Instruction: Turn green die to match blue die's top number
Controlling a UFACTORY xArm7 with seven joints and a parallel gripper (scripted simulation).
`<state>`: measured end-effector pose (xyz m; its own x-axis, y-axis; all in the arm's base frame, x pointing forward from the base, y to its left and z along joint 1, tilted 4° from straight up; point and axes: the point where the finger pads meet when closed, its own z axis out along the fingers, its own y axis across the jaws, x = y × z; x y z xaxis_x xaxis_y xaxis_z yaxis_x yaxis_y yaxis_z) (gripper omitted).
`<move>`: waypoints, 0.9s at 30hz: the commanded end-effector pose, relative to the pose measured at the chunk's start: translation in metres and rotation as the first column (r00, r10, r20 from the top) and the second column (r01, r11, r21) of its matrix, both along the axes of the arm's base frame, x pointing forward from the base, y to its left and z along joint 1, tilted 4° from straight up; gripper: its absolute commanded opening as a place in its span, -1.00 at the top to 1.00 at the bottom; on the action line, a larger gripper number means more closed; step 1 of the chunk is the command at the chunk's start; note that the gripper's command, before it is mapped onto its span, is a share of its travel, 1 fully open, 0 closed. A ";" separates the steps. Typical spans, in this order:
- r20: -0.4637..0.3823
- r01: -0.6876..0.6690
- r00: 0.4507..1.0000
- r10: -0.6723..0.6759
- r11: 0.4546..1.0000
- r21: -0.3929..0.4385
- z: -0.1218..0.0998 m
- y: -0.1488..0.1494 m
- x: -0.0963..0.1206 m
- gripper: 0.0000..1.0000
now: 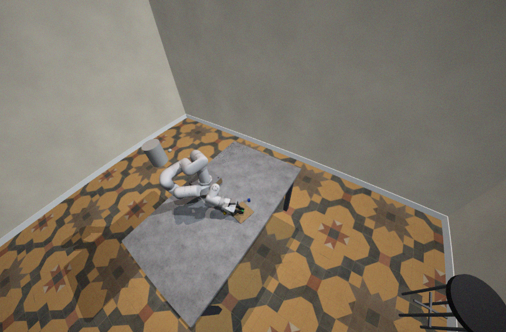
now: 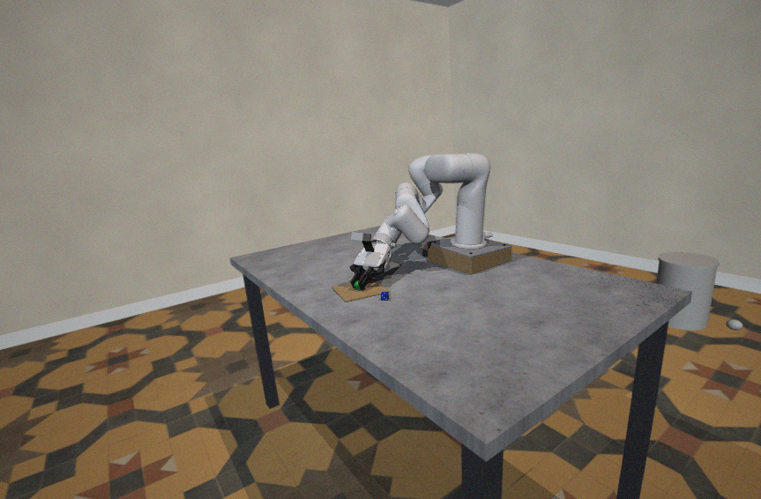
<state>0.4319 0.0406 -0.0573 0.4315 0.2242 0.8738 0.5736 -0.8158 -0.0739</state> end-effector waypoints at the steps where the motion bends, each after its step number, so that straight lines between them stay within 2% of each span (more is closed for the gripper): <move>1: 0.003 -0.001 1.000 0.001 1.000 0.000 0.001 0.000 0.001 0.69; 14: 0.003 -0.001 1.000 0.001 1.000 0.000 0.001 0.000 0.001 0.69; 15: 0.003 -0.001 1.000 0.001 1.000 0.000 0.001 0.000 0.001 0.61; 17: 0.003 -0.001 1.000 0.001 1.000 0.000 0.001 0.000 0.001 0.61; 18: 0.003 -0.001 1.000 0.001 1.000 0.000 0.001 0.000 0.001 0.53; 22: 0.003 -0.001 1.000 0.001 1.000 0.000 0.001 0.000 0.001 0.53; 23: 0.003 -0.001 1.000 0.001 1.000 0.000 0.001 0.000 0.001 0.45; 25: 0.003 -0.001 1.000 0.001 1.000 0.000 0.001 0.000 0.001 0.45; 26: 0.003 -0.001 1.000 0.001 1.000 0.000 0.001 0.000 0.001 0.37; 27: 0.003 -0.001 1.000 0.001 1.000 0.000 0.001 0.000 0.001 0.37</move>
<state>0.4319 0.0406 -0.0573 0.4315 0.2242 0.8738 0.5736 -0.8158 -0.0739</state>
